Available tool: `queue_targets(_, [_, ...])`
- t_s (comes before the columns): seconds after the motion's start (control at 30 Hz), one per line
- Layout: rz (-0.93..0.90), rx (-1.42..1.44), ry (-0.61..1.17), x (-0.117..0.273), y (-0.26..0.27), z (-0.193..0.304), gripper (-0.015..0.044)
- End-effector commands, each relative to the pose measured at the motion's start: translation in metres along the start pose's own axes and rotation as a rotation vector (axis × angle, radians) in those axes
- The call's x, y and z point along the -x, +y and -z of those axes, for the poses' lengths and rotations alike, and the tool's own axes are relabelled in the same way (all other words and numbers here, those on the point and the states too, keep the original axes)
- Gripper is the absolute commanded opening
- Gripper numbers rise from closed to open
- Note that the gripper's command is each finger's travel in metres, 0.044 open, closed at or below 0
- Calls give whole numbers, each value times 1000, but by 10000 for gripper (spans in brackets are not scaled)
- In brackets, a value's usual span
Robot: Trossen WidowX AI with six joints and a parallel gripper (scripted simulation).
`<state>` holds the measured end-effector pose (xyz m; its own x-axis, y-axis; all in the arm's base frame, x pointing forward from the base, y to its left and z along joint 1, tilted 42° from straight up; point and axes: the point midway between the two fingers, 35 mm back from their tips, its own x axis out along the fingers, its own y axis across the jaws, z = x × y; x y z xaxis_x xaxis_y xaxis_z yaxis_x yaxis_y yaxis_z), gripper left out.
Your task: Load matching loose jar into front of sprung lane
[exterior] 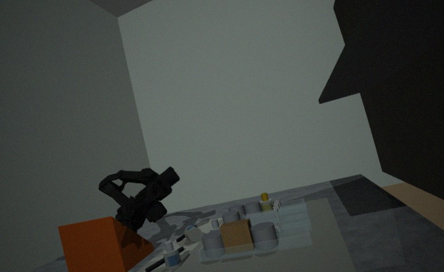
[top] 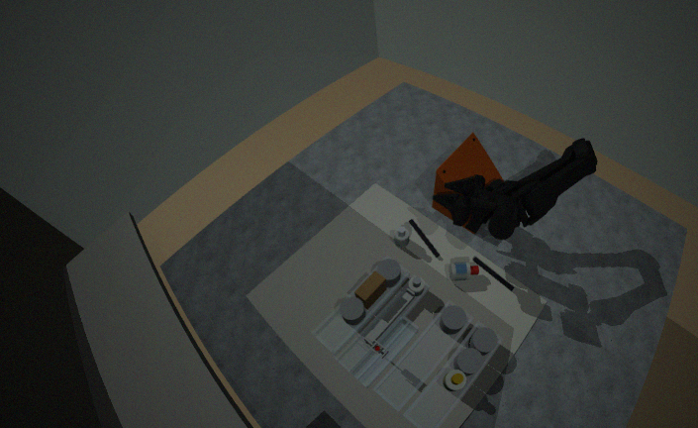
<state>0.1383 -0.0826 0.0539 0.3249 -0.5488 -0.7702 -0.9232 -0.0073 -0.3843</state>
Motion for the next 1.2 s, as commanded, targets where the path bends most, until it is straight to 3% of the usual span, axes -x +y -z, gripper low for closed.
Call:
queue_targets(0.0, [-6, -3, -4, 0, 0, 0, 426])
queue_targets(0.53, [-602, -448, -367, -11, -45, -22, 440])
queue_targets(1.07, [-1291, -1140, -652, -94, -85, -36, 440])
queue_targets(1.17, [-1322, -1172, -664, -99, -86, -36, 440])
